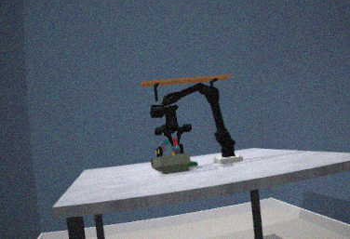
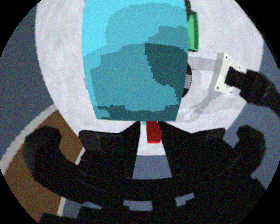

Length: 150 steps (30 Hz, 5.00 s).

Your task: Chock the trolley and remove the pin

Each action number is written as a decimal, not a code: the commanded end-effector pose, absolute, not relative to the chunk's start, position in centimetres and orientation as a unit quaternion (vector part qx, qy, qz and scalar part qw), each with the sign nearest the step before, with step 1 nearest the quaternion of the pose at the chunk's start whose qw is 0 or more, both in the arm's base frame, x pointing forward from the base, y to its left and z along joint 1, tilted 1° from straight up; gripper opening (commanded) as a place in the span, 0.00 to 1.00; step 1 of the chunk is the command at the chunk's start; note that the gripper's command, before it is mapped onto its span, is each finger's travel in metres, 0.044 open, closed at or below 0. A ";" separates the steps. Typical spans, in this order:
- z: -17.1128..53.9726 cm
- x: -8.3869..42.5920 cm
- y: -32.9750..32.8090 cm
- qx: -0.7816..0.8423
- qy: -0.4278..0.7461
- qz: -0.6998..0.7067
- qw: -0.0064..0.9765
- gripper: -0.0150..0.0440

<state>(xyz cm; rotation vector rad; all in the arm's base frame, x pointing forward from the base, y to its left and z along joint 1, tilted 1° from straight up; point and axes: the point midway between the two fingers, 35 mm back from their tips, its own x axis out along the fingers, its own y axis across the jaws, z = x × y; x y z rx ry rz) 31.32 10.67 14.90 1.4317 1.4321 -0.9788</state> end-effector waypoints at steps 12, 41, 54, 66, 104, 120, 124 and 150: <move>15.0 31.3 10.7 0.574 0.574 -0.393 0.431 0.25; 16.7 31.0 10.2 0.574 0.575 -0.396 0.429 0.25; 17.4 31.0 10.0 0.574 0.575 -0.396 0.429 0.25; 18.0 30.9 9.9 0.574 0.575 -0.396 0.429 0.25; 19.4 30.9 11.6 0.574 0.575 -0.395 0.428 0.25; 19.7 29.6 12.8 0.574 0.576 -0.395 0.428 0.25; 19.6 28.3 12.8 0.574 0.576 -0.396 0.427 0.25; 19.1 22.6 12.3 0.573 0.577 -0.397 0.426 0.25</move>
